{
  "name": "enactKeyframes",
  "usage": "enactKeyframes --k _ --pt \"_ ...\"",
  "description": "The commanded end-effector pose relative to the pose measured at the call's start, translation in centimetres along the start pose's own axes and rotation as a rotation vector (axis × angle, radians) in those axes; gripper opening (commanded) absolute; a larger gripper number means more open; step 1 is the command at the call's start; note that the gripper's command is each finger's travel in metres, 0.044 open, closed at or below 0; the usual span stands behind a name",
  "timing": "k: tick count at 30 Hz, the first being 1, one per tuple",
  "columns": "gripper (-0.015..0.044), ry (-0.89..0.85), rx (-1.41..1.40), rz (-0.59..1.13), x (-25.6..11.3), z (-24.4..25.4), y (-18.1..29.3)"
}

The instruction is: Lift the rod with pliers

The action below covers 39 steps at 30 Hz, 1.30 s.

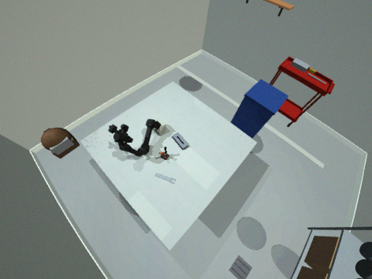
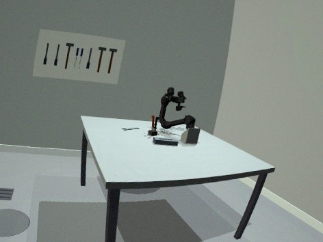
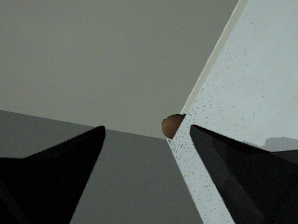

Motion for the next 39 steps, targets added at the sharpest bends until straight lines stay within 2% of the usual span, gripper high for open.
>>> enactKeyframes --k 1,6,8,15,21,30,39 --pt "0.0426 0.000 0.000 0.000 0.0 0.2 -0.1" --pt "0.0440 0.001 -0.001 0.000 -0.2 1.4 -0.6" --pt "0.0440 -0.015 -0.026 -0.061 0.1 1.5 -0.9" --pt "0.0440 -0.061 -0.290 -0.556 2.7 4.7 -7.9" --pt "0.0440 0.020 -0.502 -1.016 1.0 6.9 -14.9" --pt "0.0440 0.363 -0.689 -1.675 -7.0 7.3 -21.6" --pt "0.0440 0.963 -0.618 -2.219 -17.5 4.0 -21.4"
Point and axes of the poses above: the point midway between the two fingers, 35 mm back from their tips, its own x axis out along the fingers, its own z axis across the jaws, y = z × x, the point moved 8 cm from there along -x, back along the fingers, and after that the axes turned 7 degrees about -x, right-handed, at the moved point
